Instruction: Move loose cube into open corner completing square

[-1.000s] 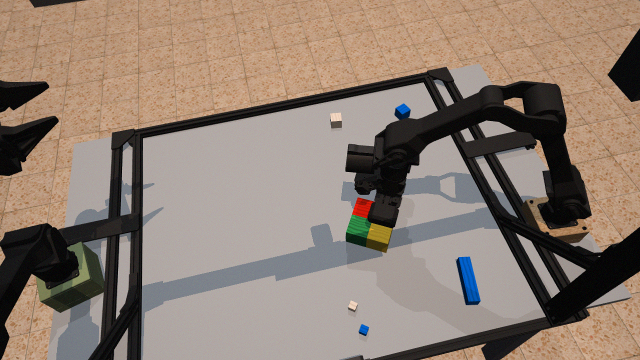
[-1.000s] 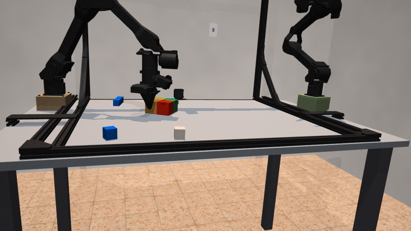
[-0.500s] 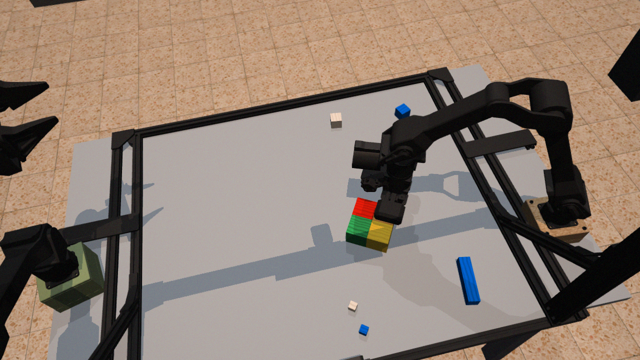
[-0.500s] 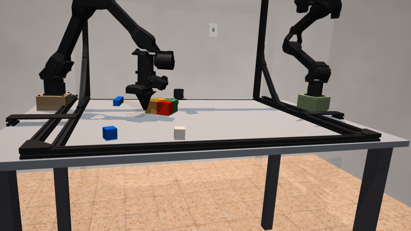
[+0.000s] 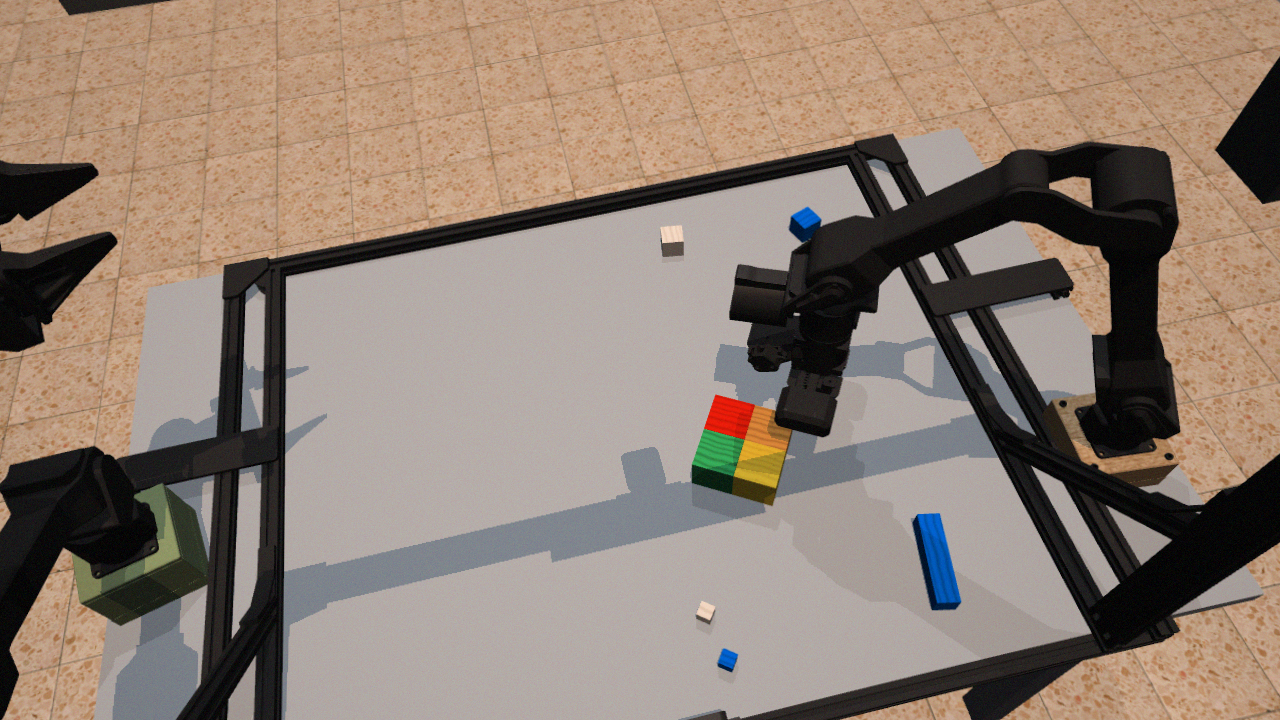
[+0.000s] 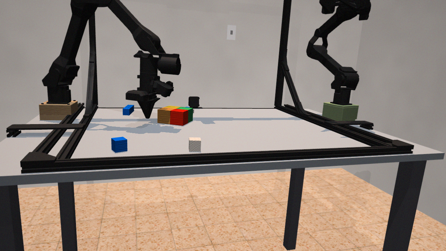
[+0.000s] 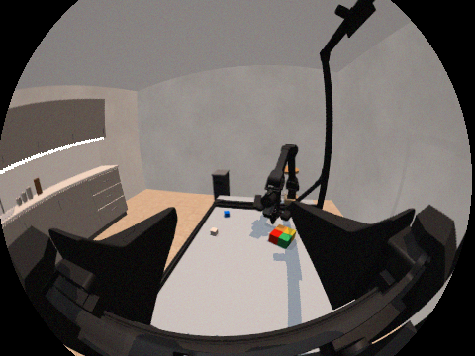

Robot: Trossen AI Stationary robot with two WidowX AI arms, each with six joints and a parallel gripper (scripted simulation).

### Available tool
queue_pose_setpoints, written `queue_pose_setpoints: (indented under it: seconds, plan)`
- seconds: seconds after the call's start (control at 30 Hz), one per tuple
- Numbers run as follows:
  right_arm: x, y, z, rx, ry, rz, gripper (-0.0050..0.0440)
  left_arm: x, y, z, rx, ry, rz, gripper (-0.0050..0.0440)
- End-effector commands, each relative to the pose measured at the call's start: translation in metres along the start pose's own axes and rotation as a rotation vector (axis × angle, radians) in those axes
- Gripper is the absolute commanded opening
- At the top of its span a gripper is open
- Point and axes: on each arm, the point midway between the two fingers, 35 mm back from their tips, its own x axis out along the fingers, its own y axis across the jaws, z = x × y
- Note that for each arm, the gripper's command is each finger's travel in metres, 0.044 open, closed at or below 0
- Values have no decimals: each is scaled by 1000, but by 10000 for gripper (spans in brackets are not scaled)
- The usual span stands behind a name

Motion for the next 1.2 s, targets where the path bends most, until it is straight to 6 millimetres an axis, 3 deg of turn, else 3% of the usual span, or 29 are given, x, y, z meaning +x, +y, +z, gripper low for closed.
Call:
queue_pose_setpoints:
  seconds: [0.0, 0.03, 0.13, 0.43, 0.6, 0.67, 0.9, 1.17]
  plan:
    - [-34, 1, 5, -1, -22, 3, 0, 0, 0, 0, -4, 0, -2, 400]
    - [-43, 1, 4, 0, -21, 2, 0, 0, 0, 0, -4, 0, -2, 400]
    - [-46, 1, 4, 0, -21, 2, 0, 0, 0, 0, -4, 0, -2, 400]
    - [-44, 2, 4, -9, -15, 2, 0, 0, 0, 0, -4, 0, -2, 400]
    - [-72, 34, 27, -202, -21, -2, 0, 0, 0, 0, -4, 0, -2, 400]
    - [-72, 34, 27, -202, -21, -2, 0, 0, 0, 0, -4, 0, -2, 400]
    - [-112, 82, 46, -467, -24, -7, 0, 0, 0, 0, -4, 0, -2, 400]
    - [-113, 83, 46, -473, -24, -7, 0, 0, 0, 0, -4, 0, -2, 400]
